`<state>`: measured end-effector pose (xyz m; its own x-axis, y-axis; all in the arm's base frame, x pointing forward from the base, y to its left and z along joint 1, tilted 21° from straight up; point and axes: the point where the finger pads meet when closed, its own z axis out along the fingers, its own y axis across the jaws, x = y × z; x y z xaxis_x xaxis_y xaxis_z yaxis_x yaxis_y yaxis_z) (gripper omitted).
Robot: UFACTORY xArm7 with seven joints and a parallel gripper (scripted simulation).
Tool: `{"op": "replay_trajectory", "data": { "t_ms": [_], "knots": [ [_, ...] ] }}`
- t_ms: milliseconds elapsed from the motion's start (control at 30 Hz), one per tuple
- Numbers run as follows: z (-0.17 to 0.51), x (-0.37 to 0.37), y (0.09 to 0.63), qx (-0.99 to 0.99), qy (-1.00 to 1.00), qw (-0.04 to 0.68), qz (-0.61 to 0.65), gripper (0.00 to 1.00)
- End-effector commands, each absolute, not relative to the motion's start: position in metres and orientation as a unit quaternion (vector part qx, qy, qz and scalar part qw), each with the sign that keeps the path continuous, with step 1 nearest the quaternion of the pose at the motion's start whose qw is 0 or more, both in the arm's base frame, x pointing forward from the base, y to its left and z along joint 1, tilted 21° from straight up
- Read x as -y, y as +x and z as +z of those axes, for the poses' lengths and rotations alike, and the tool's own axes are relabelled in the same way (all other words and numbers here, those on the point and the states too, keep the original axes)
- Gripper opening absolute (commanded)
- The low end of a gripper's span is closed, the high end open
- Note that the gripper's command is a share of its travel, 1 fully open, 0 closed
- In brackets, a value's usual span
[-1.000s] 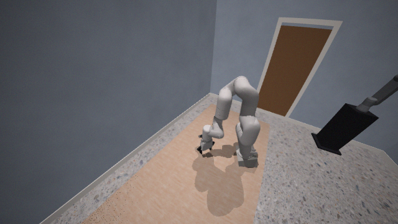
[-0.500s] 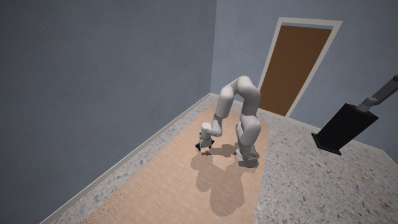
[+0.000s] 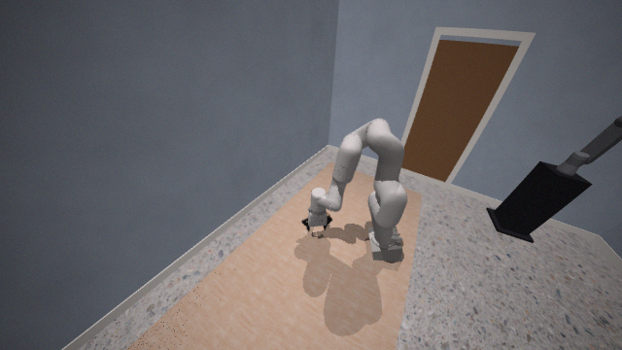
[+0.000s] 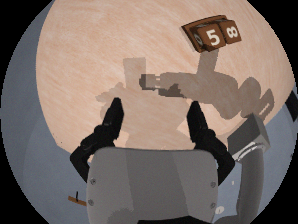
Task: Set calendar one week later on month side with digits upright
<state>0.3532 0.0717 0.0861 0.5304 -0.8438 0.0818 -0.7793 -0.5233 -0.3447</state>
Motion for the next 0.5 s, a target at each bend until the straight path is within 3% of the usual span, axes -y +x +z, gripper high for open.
{"op": "replay_trajectory", "data": {
  "t_ms": [0, 467],
  "knots": [
    [0.087, -0.069, 0.359, -0.511, -0.84, 0.141, -0.113, 1.0],
    [0.093, -0.055, 0.381, -0.598, -0.781, 0.152, -0.097, 1.0]
  ]
}}
